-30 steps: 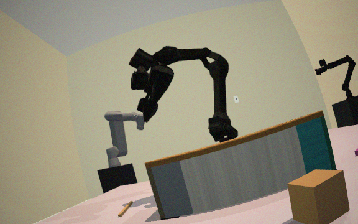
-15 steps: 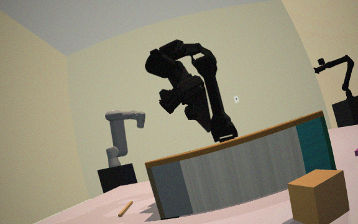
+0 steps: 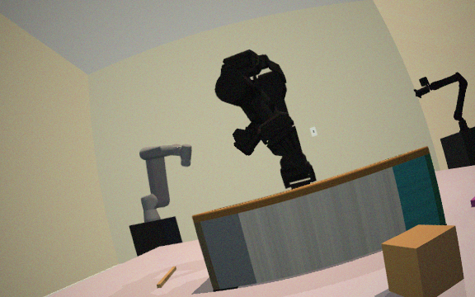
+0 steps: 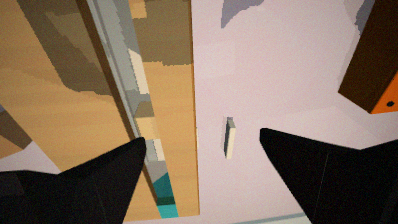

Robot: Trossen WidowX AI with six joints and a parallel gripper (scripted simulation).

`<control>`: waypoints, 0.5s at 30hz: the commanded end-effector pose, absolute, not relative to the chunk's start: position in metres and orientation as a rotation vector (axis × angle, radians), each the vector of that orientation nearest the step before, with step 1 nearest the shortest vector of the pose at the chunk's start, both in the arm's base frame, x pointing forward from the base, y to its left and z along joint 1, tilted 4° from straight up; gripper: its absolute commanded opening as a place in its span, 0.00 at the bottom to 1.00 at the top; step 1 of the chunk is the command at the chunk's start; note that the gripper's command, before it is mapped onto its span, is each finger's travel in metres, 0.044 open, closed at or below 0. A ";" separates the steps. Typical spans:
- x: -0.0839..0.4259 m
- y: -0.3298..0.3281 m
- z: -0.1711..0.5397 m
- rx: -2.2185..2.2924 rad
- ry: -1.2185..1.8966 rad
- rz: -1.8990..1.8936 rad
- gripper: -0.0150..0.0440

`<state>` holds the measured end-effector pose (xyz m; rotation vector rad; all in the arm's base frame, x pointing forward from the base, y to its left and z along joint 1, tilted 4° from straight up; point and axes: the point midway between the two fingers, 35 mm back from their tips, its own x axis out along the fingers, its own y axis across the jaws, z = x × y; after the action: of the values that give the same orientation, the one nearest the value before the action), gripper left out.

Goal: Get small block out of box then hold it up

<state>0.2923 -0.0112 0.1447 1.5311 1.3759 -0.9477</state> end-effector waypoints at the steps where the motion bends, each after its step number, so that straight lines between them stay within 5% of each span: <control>1: 0.294 -0.010 0.139 1.535 1.379 -0.952 0.93; 15: 0.298 -0.011 0.116 1.535 1.379 -0.952 0.93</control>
<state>0.2977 -0.0114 0.1221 1.5313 1.3760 -0.9479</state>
